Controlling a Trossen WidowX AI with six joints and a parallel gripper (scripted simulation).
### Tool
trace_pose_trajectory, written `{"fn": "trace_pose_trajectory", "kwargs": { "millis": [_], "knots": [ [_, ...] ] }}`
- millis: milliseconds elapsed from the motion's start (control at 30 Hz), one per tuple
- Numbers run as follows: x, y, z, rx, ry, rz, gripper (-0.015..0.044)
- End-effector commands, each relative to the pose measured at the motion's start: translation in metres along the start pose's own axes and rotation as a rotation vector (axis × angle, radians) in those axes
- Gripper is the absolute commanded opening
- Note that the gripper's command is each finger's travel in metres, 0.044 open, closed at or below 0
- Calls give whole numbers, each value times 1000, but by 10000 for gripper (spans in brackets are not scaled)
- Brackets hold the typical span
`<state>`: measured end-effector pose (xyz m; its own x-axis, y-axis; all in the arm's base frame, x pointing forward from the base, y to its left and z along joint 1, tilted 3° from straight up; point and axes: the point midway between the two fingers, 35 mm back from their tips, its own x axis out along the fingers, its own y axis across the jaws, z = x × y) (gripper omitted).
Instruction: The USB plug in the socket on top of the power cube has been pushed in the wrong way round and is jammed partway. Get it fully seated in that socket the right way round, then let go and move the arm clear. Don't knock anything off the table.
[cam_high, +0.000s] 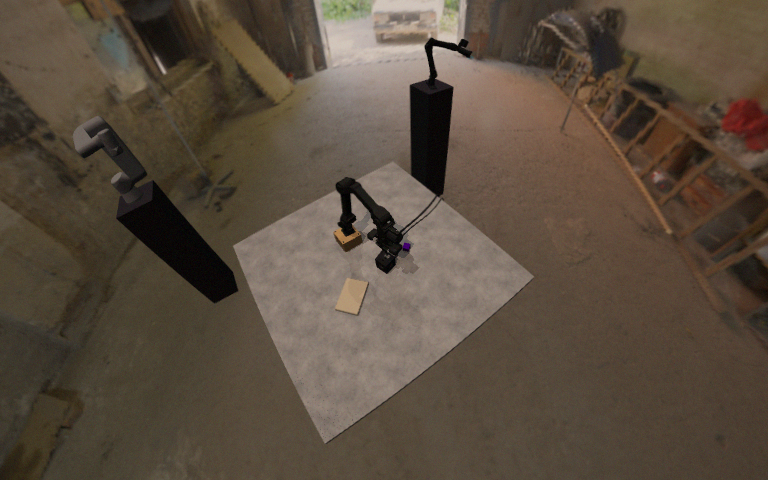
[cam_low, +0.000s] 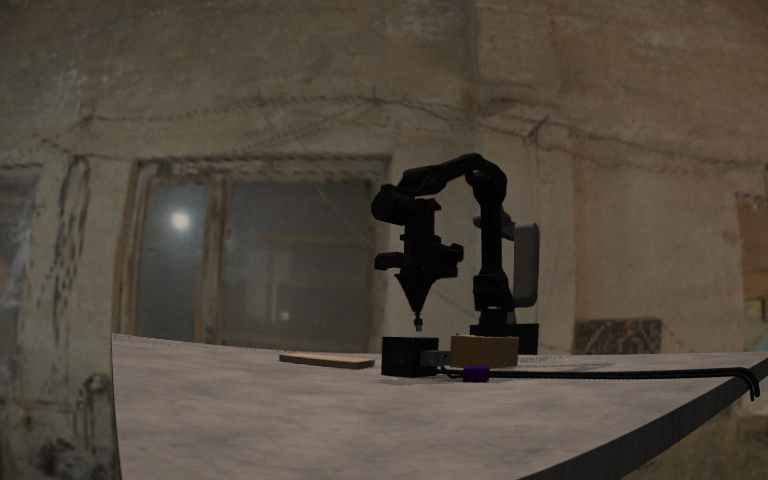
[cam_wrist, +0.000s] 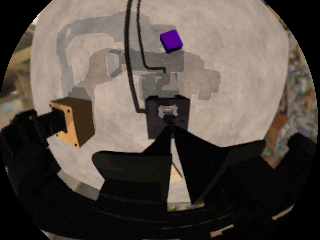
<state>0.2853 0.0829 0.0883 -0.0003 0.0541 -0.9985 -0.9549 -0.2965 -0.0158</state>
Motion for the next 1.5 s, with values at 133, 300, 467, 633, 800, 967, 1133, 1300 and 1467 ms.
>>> {"fn": "trace_pose_trajectory", "kwargs": {
  "millis": [133, 300, 467, 633, 800, 967, 1133, 1300, 1467],
  "knots": [
    [-6, 0, 0, -3, 0, 0, 0],
    [-9, 0, 0, -3, 0, 0, 0],
    [-10, 0, 0, 2, 0, 0, 0],
    [-9, 0, 0, 81, 0, 0, 0],
    [-9, 0, 0, 221, 0, 0, 0],
    [-9, 0, 0, 354, 0, 0, 0],
    [-9, 0, 0, 484, 0, 0, 0],
    [-9, 0, 0, 615, 0, 0, 0],
    [-9, 0, 0, 746, 0, 0, 0]
  ]
}}
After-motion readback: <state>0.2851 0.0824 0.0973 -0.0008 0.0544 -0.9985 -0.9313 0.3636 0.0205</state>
